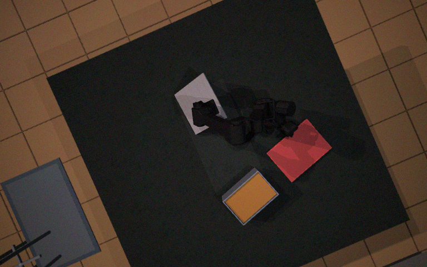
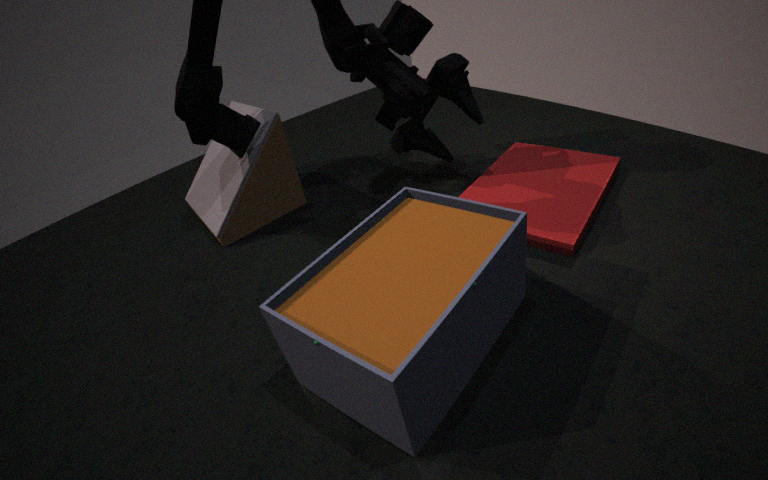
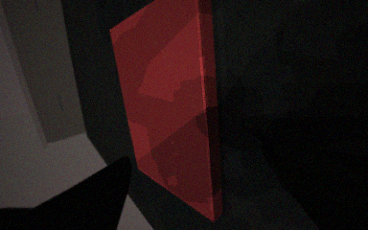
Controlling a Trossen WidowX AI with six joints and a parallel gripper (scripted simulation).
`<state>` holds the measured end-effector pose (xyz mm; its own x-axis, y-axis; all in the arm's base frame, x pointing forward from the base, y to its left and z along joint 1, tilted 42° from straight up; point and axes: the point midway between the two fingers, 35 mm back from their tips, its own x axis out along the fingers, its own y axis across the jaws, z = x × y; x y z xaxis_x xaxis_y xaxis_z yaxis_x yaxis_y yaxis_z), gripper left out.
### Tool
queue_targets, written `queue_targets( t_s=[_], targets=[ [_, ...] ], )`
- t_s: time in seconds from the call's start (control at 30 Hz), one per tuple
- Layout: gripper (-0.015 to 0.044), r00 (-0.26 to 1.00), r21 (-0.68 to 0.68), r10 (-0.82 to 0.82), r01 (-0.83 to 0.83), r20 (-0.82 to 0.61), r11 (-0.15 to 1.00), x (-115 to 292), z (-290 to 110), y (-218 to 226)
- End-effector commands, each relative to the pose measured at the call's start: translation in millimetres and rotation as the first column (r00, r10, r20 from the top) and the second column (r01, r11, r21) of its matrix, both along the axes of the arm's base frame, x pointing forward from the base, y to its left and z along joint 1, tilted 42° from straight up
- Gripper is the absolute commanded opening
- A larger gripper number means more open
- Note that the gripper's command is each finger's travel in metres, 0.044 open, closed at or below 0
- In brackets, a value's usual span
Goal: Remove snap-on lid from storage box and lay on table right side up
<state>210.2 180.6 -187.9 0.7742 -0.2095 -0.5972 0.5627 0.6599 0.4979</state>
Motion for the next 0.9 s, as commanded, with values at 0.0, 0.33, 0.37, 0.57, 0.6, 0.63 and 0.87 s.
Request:
queue_targets(
  t_s=[0.0, 0.33, 0.37, 0.57, 0.6, 0.63, 0.87],
  targets=[
    [0.0440, 1.000, -0.003, 0.001, -0.001, 0.004, 1.000, -8, 2, -3],
    [0.0440, 1.000, -0.003, 0.001, -0.001, 0.002, 1.000, -23, 4, -6],
    [0.0440, 1.000, -0.003, 0.001, -0.001, 0.002, 1.000, -22, 5, -4],
    [0.0440, 1.000, -0.002, 0.001, -0.001, 0.001, 1.000, -26, 13, 3],
    [0.0440, 1.000, -0.002, 0.001, -0.001, 0.001, 1.000, -27, 15, 4],
    [0.0440, 1.000, -0.002, 0.001, -0.001, 0.001, 1.000, -28, 16, 5],
    [0.0440, 1.000, -0.002, 0.001, -0.001, 0.000, 1.000, -34, 27, 12]
  ],
)
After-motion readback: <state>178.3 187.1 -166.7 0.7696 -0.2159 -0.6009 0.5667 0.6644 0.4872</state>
